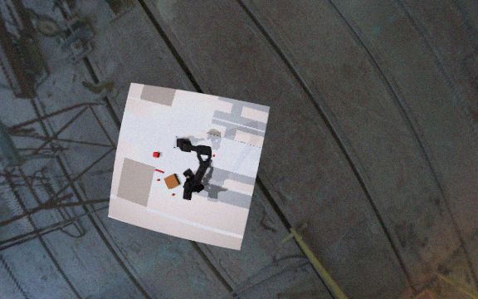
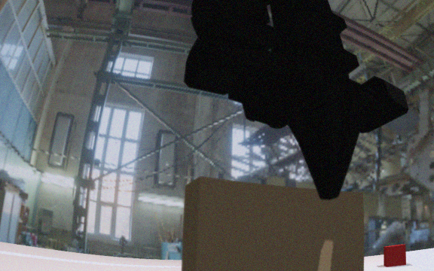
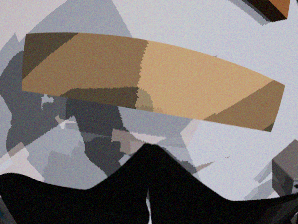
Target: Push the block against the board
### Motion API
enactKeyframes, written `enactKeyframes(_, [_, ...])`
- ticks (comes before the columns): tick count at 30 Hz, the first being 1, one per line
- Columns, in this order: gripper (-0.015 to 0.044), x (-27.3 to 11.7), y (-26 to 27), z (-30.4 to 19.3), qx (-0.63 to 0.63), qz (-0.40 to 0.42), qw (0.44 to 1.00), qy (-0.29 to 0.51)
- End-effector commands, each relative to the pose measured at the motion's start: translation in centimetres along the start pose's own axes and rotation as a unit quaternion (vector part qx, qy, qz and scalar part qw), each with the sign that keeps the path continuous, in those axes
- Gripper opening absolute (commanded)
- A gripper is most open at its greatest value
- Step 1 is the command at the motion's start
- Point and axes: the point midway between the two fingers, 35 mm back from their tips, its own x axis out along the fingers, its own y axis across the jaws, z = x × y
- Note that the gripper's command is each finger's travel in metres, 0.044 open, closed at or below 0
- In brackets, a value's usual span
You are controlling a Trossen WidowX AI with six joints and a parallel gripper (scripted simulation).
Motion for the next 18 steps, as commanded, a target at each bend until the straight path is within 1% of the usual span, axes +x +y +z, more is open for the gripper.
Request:
enactKeyframes(1, [0.0000, 0.6, 0.1, 0.0, 0.002, 0.005, 1.000, -0.001])
enactKeyframes(18, [0.0000, 0.6, 0.3, 2.4, 0.002, 0.005, 1.000, -0.002])
